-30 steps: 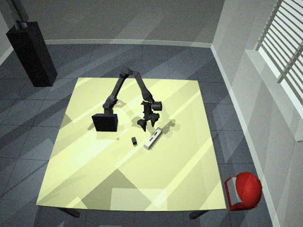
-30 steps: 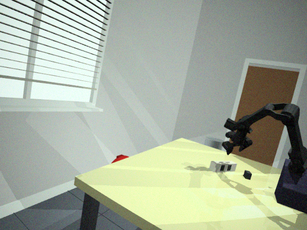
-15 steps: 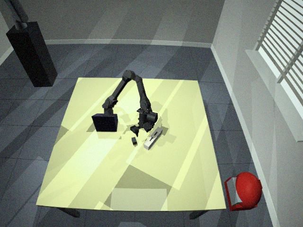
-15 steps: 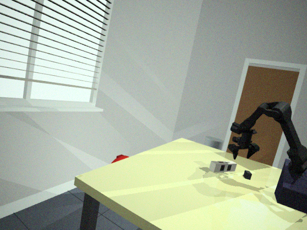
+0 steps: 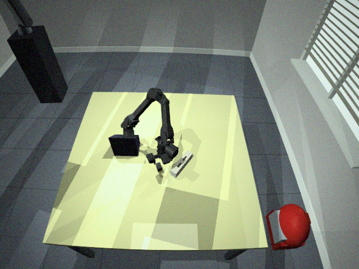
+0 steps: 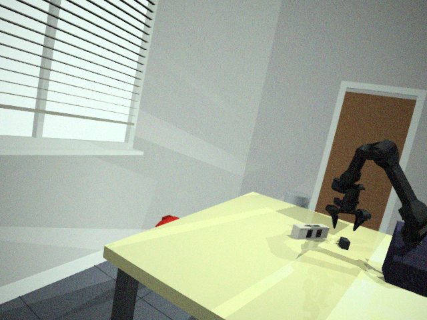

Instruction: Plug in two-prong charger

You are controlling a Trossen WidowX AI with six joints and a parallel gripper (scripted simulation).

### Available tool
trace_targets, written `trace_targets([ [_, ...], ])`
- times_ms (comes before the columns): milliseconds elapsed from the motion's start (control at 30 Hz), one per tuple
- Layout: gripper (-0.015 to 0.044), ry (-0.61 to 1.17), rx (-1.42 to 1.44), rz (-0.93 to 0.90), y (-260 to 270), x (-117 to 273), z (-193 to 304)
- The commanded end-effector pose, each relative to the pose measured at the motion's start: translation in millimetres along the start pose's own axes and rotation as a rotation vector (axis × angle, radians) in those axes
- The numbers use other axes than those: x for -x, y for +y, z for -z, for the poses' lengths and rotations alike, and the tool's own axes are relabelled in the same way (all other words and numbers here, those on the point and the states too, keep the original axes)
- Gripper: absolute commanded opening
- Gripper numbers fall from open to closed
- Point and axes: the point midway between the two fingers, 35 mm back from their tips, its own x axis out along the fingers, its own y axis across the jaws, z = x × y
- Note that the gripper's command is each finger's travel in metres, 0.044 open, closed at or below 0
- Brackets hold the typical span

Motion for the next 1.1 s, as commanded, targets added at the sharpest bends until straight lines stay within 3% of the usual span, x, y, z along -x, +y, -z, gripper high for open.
trace_targets([
  [0, 0.0440, 0.065, -0.061, -0.042, -10.9, -7.1, 4.7],
  [1067, 0.0440, 0.107, -0.106, -0.073, -15.5, -44.1, 7.3],
])
